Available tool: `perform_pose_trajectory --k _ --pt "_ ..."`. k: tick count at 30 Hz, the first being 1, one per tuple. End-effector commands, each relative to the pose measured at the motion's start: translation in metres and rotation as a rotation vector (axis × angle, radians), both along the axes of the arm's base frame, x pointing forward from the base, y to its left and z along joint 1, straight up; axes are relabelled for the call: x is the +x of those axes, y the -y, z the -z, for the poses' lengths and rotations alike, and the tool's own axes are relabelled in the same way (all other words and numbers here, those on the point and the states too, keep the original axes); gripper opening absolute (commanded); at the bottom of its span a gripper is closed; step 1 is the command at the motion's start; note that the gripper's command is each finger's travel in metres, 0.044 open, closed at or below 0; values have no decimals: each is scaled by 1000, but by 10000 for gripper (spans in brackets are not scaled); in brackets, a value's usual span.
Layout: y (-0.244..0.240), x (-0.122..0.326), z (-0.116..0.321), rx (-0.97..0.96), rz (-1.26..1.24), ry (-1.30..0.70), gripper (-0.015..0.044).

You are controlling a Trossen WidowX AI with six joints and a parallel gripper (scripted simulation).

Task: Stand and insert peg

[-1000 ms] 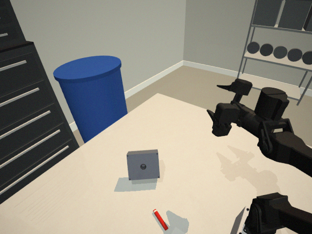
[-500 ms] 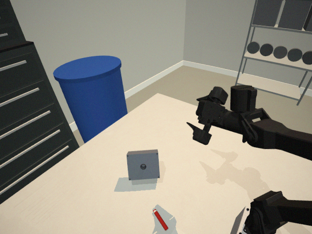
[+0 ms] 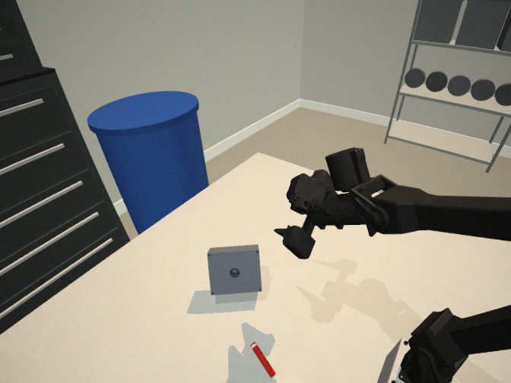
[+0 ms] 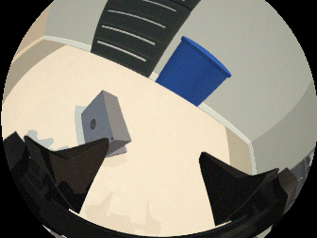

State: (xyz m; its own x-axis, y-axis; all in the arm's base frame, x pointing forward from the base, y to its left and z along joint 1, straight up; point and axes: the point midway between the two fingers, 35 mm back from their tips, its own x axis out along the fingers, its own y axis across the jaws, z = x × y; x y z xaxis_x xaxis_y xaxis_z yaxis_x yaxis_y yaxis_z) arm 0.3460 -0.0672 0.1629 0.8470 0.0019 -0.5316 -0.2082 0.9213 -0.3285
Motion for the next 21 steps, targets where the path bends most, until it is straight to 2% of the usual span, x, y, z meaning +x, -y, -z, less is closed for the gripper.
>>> perform_pose_trajectory --k 1,7,21 --pt "-15 8 12 89 22 -70 440" --pt "-36 12 29 190 54 -170 440" --pt "-111 5 85 401 216 -549 440"
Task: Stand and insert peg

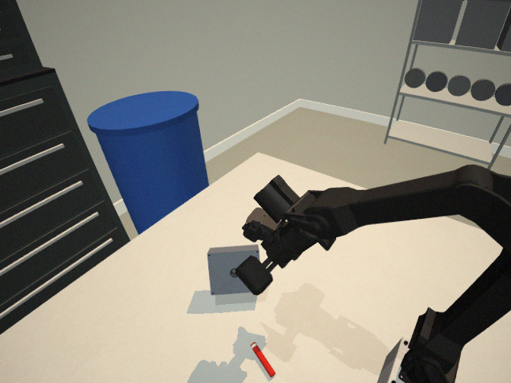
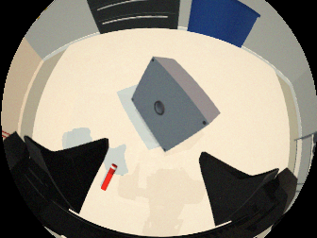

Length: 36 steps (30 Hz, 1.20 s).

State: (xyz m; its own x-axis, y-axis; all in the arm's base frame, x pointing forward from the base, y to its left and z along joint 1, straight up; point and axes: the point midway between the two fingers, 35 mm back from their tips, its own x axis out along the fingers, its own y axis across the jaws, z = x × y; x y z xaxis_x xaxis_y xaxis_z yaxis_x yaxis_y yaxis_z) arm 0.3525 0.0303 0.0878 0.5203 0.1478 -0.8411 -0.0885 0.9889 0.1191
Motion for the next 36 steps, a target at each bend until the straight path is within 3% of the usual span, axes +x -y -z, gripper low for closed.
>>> perform_pose_trajectory --k 1,17,36 --pt "-19 -3 14 27 46 -105 440" --pt "-99 -53 69 -48 300 -535 440" --pt "-102 -54 91 -57 312 -549 440"
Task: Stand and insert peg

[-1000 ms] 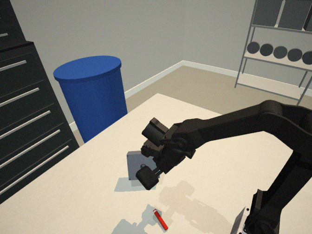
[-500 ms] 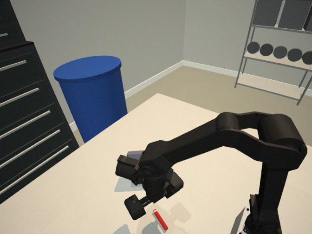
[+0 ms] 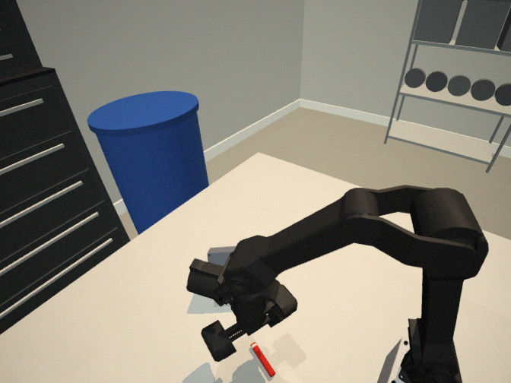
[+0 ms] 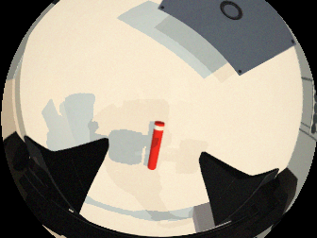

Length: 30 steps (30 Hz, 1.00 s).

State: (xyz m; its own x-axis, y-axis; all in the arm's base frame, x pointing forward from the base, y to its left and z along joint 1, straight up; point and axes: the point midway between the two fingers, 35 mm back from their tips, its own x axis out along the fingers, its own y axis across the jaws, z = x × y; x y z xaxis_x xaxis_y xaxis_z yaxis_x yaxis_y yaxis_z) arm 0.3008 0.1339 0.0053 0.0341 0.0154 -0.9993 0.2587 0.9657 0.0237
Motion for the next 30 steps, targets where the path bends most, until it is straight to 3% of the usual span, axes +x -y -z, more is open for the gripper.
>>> perform_pose_trajectory --k 1,30 --pt "1 -2 10 -9 5 -12 440" --pt "2 -2 56 -10 5 -12 440"
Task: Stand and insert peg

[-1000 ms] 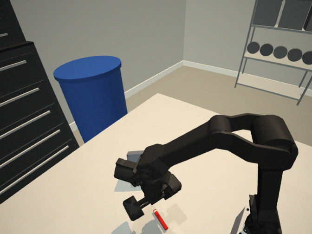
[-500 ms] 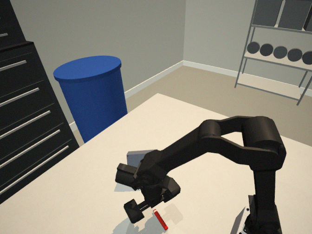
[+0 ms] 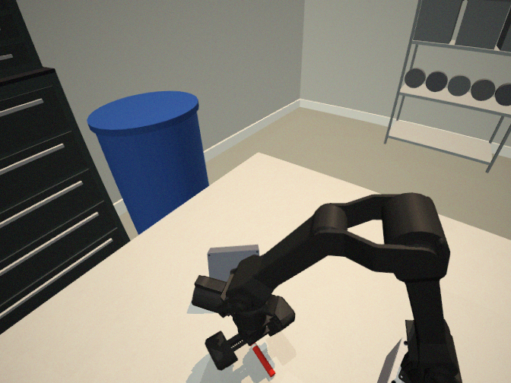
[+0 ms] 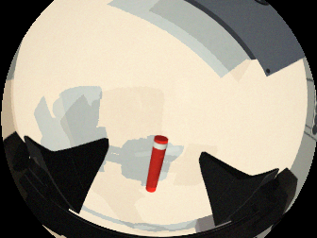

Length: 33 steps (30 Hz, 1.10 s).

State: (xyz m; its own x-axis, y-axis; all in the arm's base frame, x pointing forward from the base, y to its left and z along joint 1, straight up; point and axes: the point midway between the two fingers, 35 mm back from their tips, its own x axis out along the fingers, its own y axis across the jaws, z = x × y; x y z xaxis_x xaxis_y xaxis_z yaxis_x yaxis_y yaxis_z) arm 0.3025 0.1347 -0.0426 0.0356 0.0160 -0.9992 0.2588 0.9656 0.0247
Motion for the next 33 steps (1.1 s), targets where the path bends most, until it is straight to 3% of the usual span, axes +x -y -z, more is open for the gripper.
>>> perform_pose_trajectory --k 1,7,20,27,33 --pt "3 -4 10 -10 5 -14 440" --pt "3 -5 15 -10 5 -14 440" --pt "3 -5 15 -10 5 -14 110" --pt "3 -5 15 -10 5 -14 110" --pt "3 -5 15 -10 5 -14 70"
